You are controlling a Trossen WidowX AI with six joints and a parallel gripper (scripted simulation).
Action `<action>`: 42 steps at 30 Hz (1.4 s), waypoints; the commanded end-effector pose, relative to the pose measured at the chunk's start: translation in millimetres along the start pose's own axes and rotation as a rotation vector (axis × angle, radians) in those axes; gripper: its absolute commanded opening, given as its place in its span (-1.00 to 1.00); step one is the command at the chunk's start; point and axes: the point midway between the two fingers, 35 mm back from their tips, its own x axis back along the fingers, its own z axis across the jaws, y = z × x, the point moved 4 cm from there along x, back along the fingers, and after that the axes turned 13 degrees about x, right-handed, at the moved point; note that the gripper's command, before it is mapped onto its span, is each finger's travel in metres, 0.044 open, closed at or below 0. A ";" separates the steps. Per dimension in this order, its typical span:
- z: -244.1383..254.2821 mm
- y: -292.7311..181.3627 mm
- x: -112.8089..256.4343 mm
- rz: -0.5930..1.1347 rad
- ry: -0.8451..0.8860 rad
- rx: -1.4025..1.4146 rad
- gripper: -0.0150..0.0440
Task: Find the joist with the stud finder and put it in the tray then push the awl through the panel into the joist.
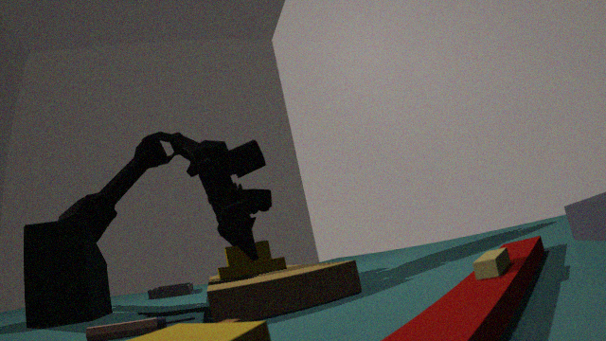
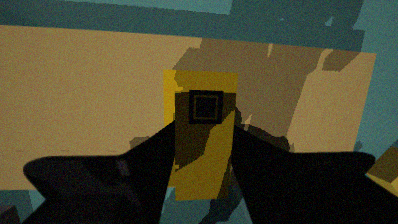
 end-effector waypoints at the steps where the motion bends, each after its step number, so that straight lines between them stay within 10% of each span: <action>1: -10.6 -3.0 -0.1 0.002 -0.002 -0.003 -0.49; 42: -114.0 -27.0 1.5 0.002 -0.007 0.000 -0.49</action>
